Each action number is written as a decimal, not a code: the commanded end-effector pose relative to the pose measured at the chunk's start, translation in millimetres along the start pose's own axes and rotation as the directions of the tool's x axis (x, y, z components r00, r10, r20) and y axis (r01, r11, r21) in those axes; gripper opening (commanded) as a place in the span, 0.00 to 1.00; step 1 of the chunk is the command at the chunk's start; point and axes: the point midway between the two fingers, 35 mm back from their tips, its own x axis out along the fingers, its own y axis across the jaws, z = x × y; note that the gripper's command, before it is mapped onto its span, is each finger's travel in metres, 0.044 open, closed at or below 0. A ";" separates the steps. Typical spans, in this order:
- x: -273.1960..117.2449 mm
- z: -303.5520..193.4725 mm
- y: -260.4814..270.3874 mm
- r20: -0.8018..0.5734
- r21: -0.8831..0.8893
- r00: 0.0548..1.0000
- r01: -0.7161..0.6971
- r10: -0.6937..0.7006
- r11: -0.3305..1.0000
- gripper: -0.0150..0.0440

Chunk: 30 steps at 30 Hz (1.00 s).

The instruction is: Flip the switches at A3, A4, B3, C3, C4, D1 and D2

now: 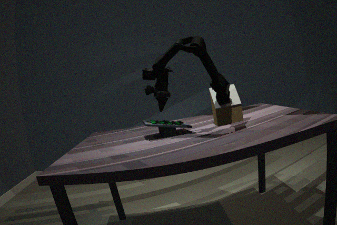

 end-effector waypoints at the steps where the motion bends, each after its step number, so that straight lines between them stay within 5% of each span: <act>1: -15.0 -0.4 1.6 0.005 -0.006 1.000 0.001 -0.001 1.000 0.25; 9: -14.7 -57.4 0.6 0.002 -0.004 1.000 0.001 -0.001 1.000 0.25; 30: 32.1 -60.3 1.4 0.029 -0.004 1.000 -0.001 0.001 1.000 0.25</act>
